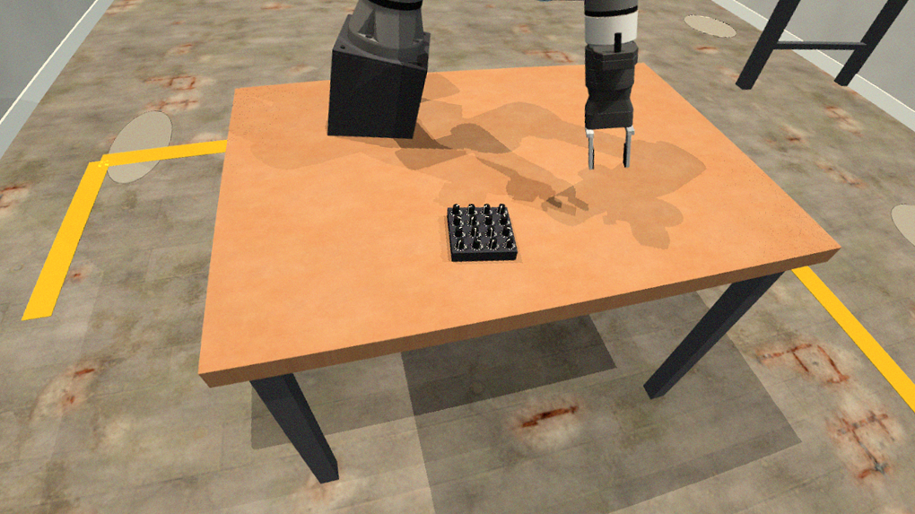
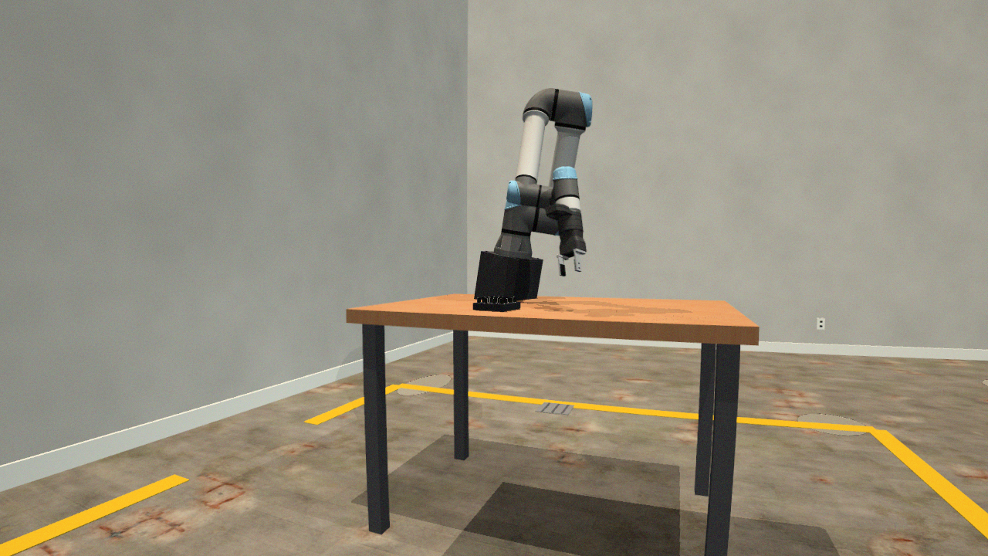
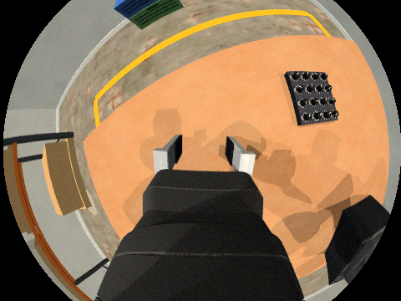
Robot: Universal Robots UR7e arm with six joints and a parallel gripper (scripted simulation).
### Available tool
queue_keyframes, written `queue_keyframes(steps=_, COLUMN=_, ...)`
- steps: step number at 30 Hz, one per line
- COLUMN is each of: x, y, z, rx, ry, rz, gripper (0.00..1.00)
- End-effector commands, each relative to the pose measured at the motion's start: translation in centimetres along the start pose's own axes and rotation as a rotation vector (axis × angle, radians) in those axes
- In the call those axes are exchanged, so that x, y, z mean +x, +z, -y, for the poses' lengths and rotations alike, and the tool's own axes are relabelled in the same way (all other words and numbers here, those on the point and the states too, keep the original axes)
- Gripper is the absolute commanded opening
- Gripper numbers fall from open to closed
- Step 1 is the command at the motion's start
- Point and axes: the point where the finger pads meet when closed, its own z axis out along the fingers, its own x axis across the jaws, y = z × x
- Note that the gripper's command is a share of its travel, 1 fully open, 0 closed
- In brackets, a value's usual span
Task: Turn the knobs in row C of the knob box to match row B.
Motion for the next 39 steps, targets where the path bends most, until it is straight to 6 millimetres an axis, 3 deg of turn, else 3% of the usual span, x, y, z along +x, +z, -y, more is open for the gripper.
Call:
queue_keyframes(steps=1, x=3.2, y=0.5, z=2.5, rx=-0.012, ry=-0.044, rz=-0.055, gripper=1.0)
queue_keyframes(steps=12, x=11.8, y=0.9, z=6.5, rx=-0.078, ry=-0.128, rz=-0.171, gripper=1.0)
queue_keyframes(steps=16, x=12.7, y=0.9, z=6.8, rx=-0.088, ry=-0.136, rz=-0.181, gripper=1.0)
queue_keyframes(steps=24, x=18.1, y=0.7, z=7.8, rx=-0.16, ry=-0.185, rz=-0.224, gripper=1.0)
queue_keyframes(steps=31, x=20.2, y=0.6, z=8.0, rx=-0.193, ry=-0.204, rz=-0.233, gripper=1.0)
queue_keyframes(steps=39, x=20.6, y=0.5, z=8.0, rx=-0.199, ry=-0.208, rz=-0.234, gripper=1.0)
